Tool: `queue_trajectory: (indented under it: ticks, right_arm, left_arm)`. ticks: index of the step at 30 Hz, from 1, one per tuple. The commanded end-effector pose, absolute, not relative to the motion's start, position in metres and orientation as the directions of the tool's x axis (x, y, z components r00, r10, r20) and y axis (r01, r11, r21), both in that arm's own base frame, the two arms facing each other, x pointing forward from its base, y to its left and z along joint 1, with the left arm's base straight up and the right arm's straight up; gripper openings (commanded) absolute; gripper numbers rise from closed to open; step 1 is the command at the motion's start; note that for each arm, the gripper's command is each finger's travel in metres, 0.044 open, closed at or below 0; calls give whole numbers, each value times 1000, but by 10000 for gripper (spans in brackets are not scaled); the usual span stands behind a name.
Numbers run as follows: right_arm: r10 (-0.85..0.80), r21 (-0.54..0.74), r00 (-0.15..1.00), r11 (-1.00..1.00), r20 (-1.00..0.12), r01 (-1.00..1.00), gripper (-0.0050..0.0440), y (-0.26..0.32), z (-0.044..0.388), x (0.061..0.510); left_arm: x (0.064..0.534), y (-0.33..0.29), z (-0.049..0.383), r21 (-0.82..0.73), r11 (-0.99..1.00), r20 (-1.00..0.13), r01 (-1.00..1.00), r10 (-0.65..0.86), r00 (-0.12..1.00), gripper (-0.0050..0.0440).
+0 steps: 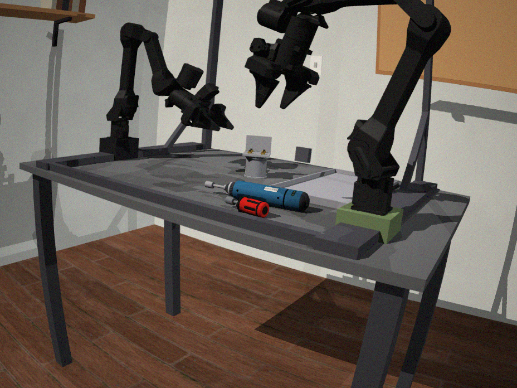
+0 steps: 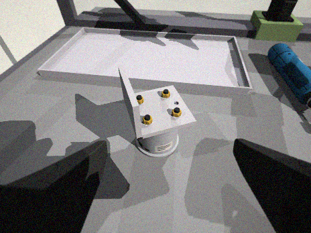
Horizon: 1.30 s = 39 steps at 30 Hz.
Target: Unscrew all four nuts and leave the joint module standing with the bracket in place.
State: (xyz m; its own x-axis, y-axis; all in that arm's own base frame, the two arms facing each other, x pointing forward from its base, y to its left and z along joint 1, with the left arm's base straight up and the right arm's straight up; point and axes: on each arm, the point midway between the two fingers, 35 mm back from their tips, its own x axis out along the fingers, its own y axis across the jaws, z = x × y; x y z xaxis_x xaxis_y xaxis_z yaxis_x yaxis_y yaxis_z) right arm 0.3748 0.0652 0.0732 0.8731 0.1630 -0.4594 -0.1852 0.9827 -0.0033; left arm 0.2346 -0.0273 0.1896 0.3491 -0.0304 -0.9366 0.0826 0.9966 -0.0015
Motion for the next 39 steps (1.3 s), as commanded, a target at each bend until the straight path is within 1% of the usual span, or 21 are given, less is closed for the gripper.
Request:
queue_trajectory:
  ticks: [1, 12, 16, 26, 28, 39]
  right_arm:
    - [169, 2, 895, 983, -412, -185, 395, 68, 66, 377]
    - [173, 2, 915, 983, -365, -185, 395, 70, 43, 376]
    - [175, 3, 923, 983, -342, -185, 395, 70, 33, 376]
    - [179, 3, 944, 983, -277, -185, 395, 73, 13, 381]
    - [179, 3, 944, 983, -277, -185, 395, 73, 13, 381]
    - [180, 3, 948, 983, -261, -185, 395, 73, 4, 380]
  left_arm:
    - [238, -27, 198, 1, 998, -932, 70, -25, 362, 400]
    - [236, -27, 196, -1, 997, -933, 74, -28, 360, 400]
    - [234, -26, 190, 3, 994, -936, 107, -35, 349, 305]
    - [233, -24, 176, 63, 901, -941, 429, -90, 328, 305]
    - [233, -24, 176, 63, 901, -941, 429, -90, 328, 305]
    - [233, -21, 159, 117, 660, -950, 742, -142, 276, 305]
